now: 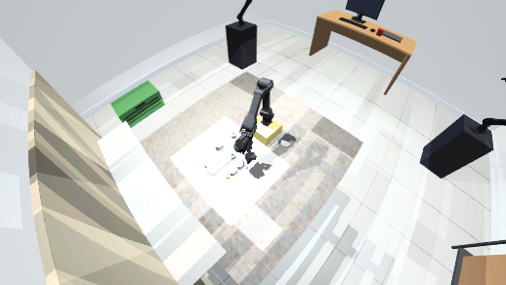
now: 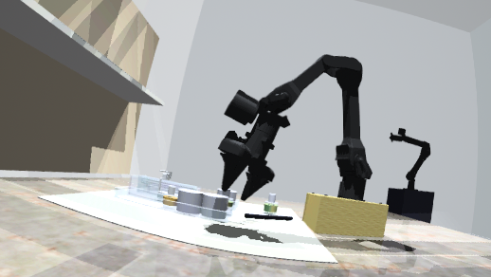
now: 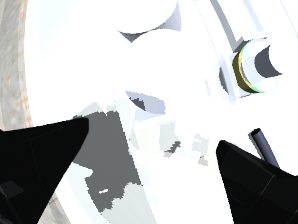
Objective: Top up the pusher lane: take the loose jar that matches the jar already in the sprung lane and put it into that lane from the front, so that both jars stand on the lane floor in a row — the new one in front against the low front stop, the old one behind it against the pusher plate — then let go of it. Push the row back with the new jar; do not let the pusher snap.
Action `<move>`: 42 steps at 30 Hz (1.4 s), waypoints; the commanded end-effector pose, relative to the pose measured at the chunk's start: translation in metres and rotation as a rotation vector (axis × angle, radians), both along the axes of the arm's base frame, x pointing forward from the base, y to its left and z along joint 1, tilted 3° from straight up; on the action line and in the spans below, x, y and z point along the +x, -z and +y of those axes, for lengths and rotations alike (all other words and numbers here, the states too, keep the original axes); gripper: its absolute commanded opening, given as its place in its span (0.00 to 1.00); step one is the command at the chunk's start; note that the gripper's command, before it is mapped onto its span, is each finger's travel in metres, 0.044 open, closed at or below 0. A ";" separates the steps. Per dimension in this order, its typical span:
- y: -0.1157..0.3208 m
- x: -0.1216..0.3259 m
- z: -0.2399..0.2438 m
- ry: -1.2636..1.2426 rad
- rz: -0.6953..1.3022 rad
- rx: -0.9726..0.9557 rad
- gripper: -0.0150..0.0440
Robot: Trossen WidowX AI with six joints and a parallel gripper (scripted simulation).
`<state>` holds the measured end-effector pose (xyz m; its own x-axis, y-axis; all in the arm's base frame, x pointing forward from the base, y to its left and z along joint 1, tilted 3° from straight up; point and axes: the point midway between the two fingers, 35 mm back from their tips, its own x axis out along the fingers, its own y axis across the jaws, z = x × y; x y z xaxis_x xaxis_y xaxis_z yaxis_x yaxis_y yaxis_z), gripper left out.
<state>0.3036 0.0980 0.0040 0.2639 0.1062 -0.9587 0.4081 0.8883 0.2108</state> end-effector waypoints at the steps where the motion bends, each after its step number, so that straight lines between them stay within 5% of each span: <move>1: -0.014 0.003 -0.060 -0.087 0.026 -0.102 1.00; 15: -0.053 -0.080 -0.218 -0.445 0.267 -0.213 1.00; 42: -0.003 -0.088 -0.220 -0.458 0.274 -0.209 1.00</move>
